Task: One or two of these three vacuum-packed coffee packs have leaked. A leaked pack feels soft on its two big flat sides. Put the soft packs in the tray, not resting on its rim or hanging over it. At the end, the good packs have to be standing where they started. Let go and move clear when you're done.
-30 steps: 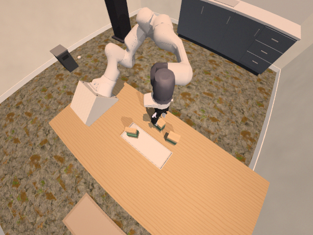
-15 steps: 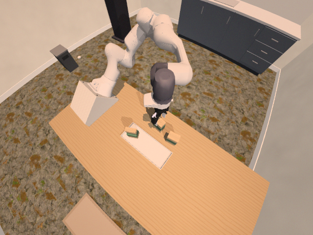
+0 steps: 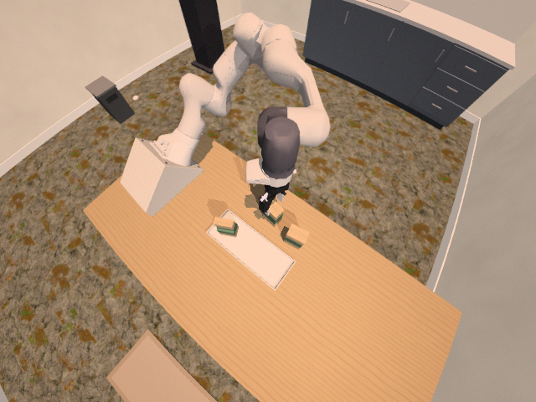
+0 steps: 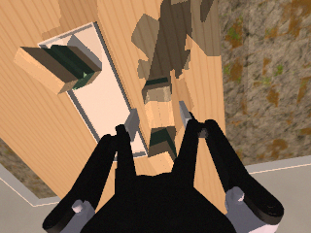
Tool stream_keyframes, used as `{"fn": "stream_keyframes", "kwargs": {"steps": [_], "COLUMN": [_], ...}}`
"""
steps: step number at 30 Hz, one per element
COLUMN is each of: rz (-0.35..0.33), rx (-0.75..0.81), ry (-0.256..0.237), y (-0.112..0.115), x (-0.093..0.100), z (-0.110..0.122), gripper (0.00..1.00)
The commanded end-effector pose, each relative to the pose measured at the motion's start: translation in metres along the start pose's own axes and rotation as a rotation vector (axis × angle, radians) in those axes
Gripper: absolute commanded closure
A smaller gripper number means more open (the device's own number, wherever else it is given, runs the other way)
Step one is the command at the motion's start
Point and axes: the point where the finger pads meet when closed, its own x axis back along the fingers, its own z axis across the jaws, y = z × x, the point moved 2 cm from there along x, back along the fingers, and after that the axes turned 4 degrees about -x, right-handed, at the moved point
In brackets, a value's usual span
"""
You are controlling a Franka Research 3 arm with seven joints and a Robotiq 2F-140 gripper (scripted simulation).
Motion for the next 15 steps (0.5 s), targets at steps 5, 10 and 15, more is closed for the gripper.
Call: {"fn": "stream_keyframes", "kwargs": {"steps": [5, 10, 15], "rz": [-0.004, -0.004, -0.004], "rx": [-0.008, -0.008, -0.008], "ry": [0.001, 0.001, 0.001], "y": [0.002, 0.002, 0.002], "x": [-0.003, -0.009, -0.018], "z": [0.0, 0.0, 0.0], "gripper": [0.45, 0.45, 0.45]}}
